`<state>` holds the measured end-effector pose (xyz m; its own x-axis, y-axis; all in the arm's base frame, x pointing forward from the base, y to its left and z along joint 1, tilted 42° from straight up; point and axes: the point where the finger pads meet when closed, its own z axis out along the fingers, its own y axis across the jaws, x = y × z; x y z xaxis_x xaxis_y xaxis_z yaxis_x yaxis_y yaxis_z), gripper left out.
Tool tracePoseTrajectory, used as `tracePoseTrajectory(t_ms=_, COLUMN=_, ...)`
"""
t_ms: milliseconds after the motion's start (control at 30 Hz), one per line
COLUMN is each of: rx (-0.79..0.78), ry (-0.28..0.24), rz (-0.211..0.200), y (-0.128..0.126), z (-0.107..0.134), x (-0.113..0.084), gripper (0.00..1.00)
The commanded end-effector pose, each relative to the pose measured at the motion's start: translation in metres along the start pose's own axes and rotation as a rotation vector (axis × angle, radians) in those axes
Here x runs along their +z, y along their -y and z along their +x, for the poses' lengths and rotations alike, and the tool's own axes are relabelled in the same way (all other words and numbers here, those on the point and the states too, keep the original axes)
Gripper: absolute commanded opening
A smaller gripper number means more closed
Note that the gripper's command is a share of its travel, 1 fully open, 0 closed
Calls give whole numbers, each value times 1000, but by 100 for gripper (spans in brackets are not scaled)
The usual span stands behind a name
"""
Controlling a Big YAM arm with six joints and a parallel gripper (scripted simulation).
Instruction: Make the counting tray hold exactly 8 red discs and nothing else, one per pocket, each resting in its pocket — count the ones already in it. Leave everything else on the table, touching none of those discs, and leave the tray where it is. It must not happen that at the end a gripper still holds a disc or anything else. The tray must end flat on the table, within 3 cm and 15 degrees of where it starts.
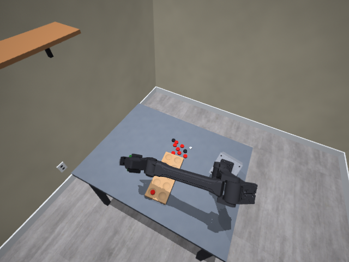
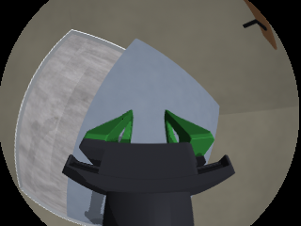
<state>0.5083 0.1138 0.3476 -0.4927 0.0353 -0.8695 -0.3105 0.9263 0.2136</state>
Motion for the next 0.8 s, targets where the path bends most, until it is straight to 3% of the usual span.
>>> tracePoseTrajectory(t_ms=0, rx=-58, ry=196, rz=81, y=18, z=-72, x=-34, gripper=46)
tracePoseTrajectory(t_ms=67, rx=-58, ry=196, rz=81, y=18, z=-72, x=-34, gripper=46)
tracePoseTrajectory(t_ms=167, rx=-54, ry=147, rz=59, y=13, z=-52, x=-13, gripper=46)
tracePoseTrajectory(t_ms=267, rx=-50, ry=126, rz=53, y=10, z=-42, x=-10, gripper=46)
tracePoseTrajectory(t_ms=300, rx=-88, ry=308, rz=158, y=34, z=-103, x=-56, gripper=46)
tracePoseTrajectory(t_ms=400, rx=-89, ry=307, rz=152, y=33, z=-103, x=-56, gripper=46)
tracePoseTrajectory(t_ms=467, rx=-81, ry=260, rz=145, y=35, z=-85, x=-35, gripper=46)
tracePoseTrajectory(t_ms=533, rx=-81, ry=260, rz=145, y=35, z=-85, x=-35, gripper=46)
tracePoseTrajectory(t_ms=567, rx=-74, ry=213, rz=130, y=30, z=-60, x=-24, gripper=46)
tracePoseTrajectory(t_ms=600, rx=-72, ry=211, rz=131, y=30, z=-59, x=-24, gripper=46)
tracePoseTrajectory(t_ms=633, rx=-114, ry=415, rz=243, y=51, z=-129, x=-81, gripper=46)
tracePoseTrajectory(t_ms=767, rx=-113, ry=405, rz=237, y=52, z=-124, x=-78, gripper=46)
